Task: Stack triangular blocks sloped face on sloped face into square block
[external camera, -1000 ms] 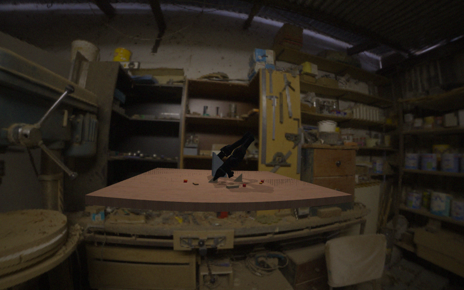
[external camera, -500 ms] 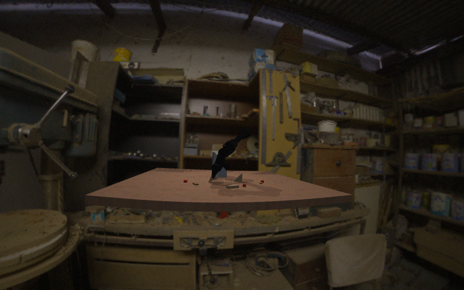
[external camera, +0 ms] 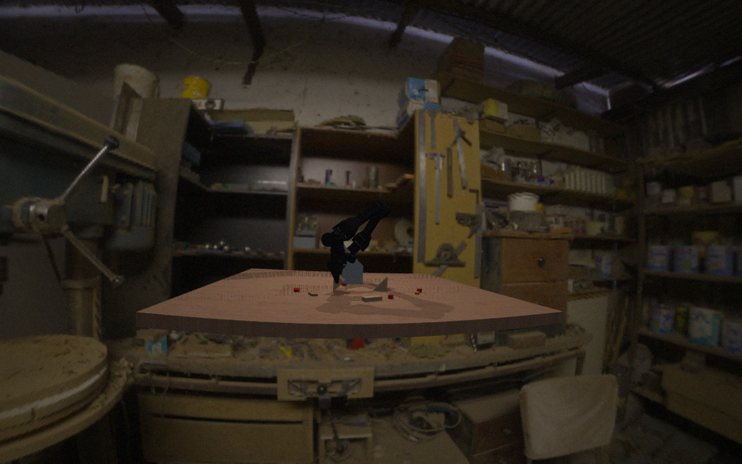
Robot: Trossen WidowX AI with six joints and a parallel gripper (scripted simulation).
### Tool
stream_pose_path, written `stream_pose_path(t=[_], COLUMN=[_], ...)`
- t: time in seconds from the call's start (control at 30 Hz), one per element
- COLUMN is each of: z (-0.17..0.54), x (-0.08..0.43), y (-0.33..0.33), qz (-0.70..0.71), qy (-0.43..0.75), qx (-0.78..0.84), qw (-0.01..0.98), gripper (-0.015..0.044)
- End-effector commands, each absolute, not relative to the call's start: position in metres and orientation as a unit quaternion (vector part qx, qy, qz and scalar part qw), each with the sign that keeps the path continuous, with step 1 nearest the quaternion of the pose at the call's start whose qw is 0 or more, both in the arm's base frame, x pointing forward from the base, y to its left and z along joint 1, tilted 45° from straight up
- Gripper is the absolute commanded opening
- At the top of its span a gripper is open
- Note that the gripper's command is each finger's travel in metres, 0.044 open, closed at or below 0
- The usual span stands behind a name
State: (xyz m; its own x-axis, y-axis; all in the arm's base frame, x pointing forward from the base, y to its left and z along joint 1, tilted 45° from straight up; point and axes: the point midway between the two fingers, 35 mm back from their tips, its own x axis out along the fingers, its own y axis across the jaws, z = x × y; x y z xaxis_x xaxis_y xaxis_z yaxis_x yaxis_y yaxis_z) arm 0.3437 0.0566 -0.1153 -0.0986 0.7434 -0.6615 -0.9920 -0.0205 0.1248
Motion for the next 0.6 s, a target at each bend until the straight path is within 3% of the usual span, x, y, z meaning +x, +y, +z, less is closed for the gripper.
stream_pose_path(t=[0.0, 0.57], z=[-0.12, -0.141], x=[0.344, 0.342], y=[0.052, 0.031], qz=[0.69, 0.713], qy=[0.263, 0.122], qx=[-0.186, -0.039], qw=[0.649, 0.689], gripper=[0.0, 0.0])
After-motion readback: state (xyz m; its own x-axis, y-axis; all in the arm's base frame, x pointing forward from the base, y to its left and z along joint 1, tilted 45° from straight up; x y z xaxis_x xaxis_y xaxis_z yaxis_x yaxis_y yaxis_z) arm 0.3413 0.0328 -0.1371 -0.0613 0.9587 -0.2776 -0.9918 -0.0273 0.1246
